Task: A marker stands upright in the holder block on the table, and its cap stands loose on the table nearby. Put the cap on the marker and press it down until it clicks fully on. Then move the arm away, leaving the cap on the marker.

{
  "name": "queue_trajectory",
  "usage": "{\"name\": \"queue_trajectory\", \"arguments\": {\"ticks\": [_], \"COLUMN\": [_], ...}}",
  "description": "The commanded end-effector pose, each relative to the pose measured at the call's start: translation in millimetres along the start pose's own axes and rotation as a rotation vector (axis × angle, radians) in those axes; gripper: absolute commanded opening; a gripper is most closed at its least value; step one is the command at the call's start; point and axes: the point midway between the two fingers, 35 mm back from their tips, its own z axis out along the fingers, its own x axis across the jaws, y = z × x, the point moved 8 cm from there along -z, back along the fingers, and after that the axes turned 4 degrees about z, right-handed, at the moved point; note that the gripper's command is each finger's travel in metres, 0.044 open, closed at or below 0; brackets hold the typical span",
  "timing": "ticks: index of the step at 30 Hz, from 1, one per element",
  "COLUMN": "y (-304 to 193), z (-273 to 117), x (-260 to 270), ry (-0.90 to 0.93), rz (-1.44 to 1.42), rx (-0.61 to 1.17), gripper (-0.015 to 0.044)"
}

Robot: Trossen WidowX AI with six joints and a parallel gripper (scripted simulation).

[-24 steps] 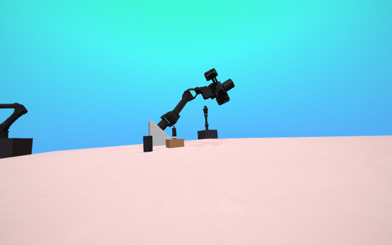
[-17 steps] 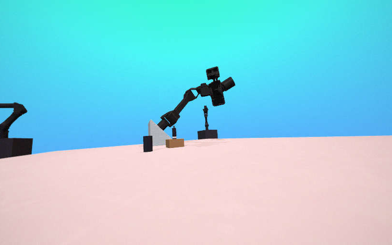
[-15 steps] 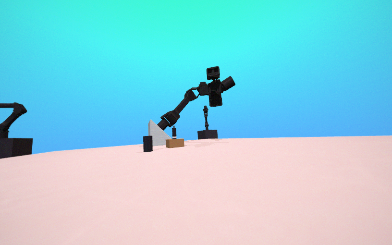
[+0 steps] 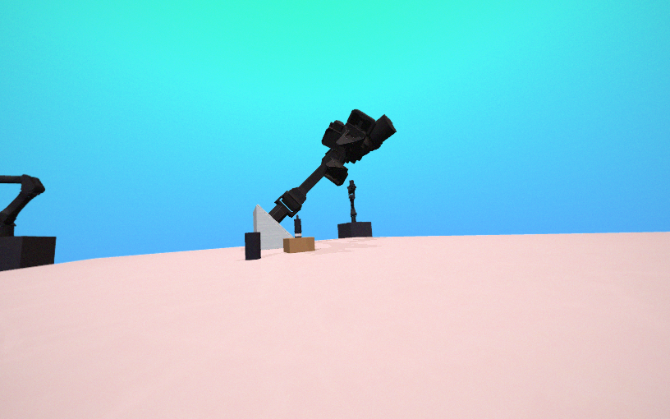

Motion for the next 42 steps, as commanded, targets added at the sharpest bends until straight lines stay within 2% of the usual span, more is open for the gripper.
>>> {"name": "queue_trajectory", "arguments": {"ticks": [1, 10, 17, 25, 32, 36, 42], "y": [34, 64, 89, 120, 142, 149, 149], "z": [63, 106, 136, 166, 189, 196, 196], "x": [0, -10, -21, -35, -44, -47, -47], "ry": [-0.290, -0.443, -0.459, -0.344, -0.153, -0.047, -0.046], "rz": [-0.510, -0.873, -1.100, -1.269, -1.358, -1.422, -1.422], "rx": [0.125, 0.384, 0.652, 0.968, 1.176, 1.237, 1.238], "gripper": [0.0254, 0.0254, 0.0254, 0.0254, 0.0254, 0.0254, 0.0254]}}
